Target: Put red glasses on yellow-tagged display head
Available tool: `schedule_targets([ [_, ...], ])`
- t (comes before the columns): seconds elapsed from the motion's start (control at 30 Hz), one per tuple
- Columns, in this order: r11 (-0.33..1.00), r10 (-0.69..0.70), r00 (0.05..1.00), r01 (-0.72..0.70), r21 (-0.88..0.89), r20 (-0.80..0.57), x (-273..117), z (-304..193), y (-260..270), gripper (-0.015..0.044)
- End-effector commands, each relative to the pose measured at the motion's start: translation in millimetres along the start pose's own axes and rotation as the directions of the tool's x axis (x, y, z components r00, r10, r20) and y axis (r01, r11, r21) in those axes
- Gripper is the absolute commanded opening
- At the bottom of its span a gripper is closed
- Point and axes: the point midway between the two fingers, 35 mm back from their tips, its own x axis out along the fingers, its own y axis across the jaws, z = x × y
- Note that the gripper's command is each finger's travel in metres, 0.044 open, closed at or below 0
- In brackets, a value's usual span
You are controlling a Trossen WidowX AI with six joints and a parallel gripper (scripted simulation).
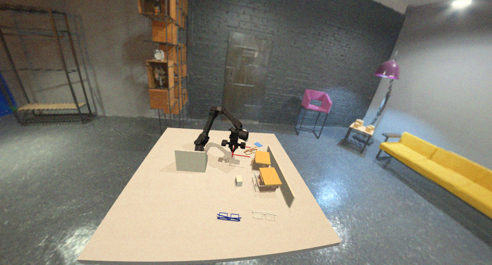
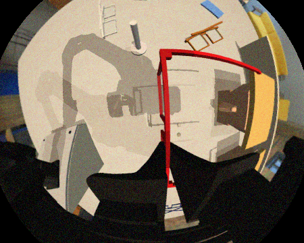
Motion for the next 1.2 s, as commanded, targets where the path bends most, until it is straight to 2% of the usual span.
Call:
schedule_targets([
  [0.0, 1.000, 0.015, 1.000, -0.015, 0.009, -0.018, 2.7, 6.7, 0.6, 0.0000],
  [0.3, 1.000, 0.022, 0.999, -0.022, 0.008, 0.026, 12.3, 6.1, 0.5, 0.0000],
  [1.17, 1.000, 0.022, 1.000, -0.022, 0.008, 0.021, 37.0, 6.8, 0.4, 0.0000],
])
